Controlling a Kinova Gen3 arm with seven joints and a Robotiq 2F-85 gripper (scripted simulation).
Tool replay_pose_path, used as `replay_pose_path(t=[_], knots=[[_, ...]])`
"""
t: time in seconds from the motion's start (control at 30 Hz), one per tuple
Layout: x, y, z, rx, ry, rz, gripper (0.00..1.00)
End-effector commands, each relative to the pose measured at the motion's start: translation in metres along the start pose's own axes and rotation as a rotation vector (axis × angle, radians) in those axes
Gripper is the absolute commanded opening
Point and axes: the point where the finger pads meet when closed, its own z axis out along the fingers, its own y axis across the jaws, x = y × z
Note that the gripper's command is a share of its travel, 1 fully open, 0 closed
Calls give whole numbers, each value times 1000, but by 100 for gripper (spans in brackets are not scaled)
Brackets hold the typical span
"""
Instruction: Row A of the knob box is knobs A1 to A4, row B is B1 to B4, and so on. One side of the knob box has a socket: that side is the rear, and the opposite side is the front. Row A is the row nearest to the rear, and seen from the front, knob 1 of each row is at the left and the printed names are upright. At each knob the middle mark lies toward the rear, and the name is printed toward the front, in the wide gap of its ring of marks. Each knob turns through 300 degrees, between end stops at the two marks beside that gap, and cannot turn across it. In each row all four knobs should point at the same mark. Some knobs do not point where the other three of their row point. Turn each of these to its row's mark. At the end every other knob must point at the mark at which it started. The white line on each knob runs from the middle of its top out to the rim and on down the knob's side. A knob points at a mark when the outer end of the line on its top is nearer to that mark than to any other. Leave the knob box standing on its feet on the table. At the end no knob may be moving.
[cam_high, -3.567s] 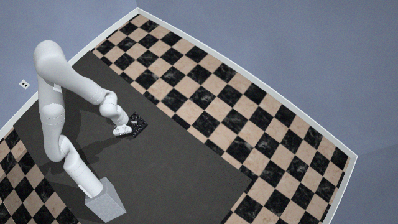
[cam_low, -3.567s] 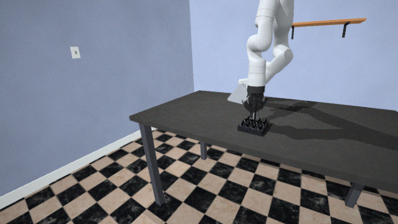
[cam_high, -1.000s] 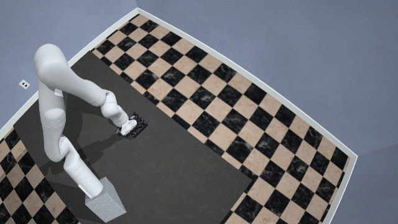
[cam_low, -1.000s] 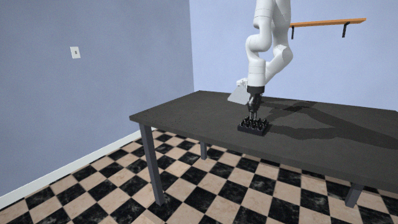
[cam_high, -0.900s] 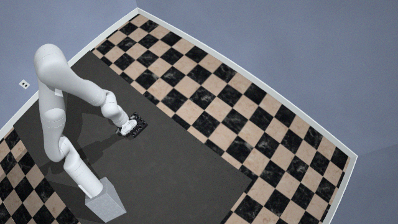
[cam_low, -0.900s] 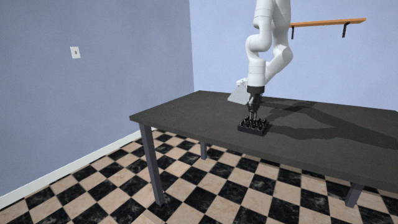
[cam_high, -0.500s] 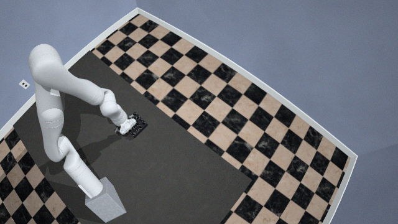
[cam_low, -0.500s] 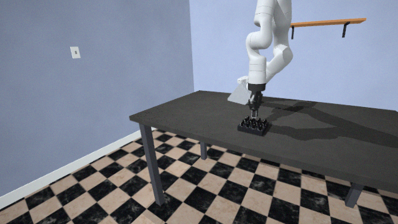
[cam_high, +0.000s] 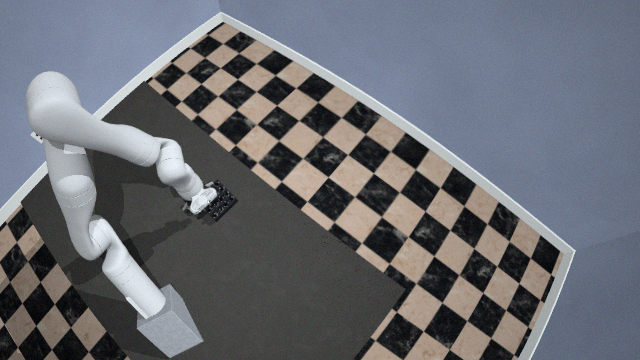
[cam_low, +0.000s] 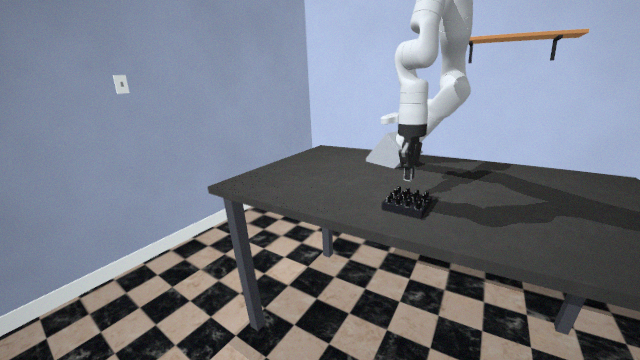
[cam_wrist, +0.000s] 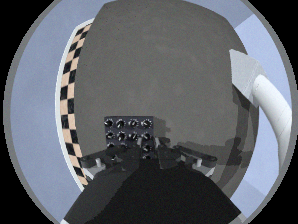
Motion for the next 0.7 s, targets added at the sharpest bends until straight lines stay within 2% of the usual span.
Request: replay_pose_path(t=[0.0, 0.47, 0.67], knots=[[2, -1, -3, 3, 5, -10, 19], [1, -2, -2, 1, 5, -4, 19], [3, -4, -2, -4, 7, 83, 19]])
